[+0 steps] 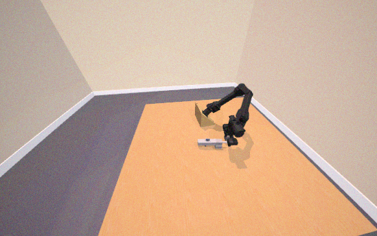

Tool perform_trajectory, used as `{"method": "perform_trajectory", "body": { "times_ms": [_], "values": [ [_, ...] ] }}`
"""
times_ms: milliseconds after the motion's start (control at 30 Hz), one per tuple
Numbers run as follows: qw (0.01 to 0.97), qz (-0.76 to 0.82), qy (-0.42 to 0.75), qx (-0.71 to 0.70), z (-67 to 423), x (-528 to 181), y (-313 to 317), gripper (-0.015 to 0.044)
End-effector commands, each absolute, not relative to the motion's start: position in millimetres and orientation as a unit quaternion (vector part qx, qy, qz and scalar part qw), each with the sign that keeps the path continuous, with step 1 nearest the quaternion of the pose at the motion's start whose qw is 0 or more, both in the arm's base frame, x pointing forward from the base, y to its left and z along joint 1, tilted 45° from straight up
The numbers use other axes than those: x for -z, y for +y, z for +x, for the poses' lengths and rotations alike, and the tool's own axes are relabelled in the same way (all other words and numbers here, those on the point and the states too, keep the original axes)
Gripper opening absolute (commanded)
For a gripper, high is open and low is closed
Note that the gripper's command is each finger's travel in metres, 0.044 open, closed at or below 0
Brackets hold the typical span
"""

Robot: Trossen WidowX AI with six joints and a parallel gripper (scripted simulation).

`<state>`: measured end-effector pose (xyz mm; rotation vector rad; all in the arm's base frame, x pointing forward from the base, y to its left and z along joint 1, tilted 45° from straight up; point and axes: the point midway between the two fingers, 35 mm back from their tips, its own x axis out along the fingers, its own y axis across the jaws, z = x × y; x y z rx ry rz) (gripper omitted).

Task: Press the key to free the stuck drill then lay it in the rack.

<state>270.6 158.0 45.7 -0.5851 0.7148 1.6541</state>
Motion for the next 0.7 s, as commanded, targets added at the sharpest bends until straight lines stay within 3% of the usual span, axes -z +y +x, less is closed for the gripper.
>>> {"method": "perform_trajectory", "body": {
  "times_ms": [0,667],
  "values": [
    [0.582,-0.247,0.309,-0.711,267,-39,162,0.044],
    [0.582,-0.247,0.308,-0.711,260,-11,176,0.044]
  ]
}}
